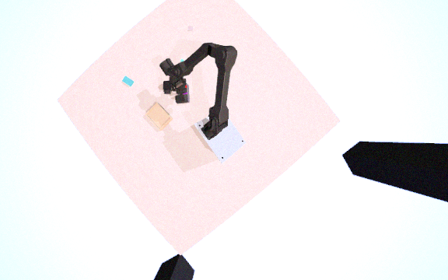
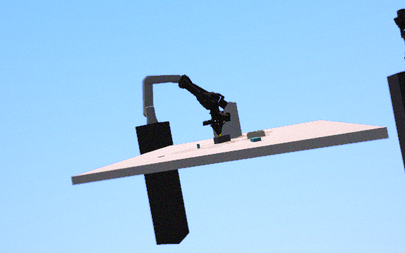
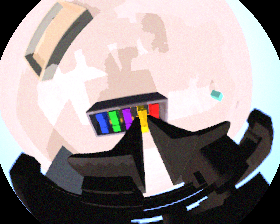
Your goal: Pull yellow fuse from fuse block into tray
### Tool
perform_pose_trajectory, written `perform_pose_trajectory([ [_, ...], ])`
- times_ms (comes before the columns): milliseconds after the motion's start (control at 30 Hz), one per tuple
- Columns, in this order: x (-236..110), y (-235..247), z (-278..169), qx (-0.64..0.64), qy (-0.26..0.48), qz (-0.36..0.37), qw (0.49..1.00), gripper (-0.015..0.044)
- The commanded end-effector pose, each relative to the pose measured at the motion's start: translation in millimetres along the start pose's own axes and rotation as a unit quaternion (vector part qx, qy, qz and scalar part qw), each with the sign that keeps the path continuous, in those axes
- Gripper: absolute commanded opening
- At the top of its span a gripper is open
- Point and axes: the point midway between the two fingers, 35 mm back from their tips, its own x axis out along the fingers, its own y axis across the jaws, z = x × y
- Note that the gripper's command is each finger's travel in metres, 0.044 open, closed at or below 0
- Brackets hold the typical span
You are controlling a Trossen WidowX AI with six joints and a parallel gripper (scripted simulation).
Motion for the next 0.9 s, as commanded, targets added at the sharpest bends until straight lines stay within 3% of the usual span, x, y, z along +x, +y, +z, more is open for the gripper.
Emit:
perform_pose_trajectory([
  [0, -3, 0, 0, 0.002, 0.000, 0.000, 1.000, 0.0000],
  [867, -15, 0, 0, 0.002, 0.001, 0.000, 1.000, 0.0000],
])
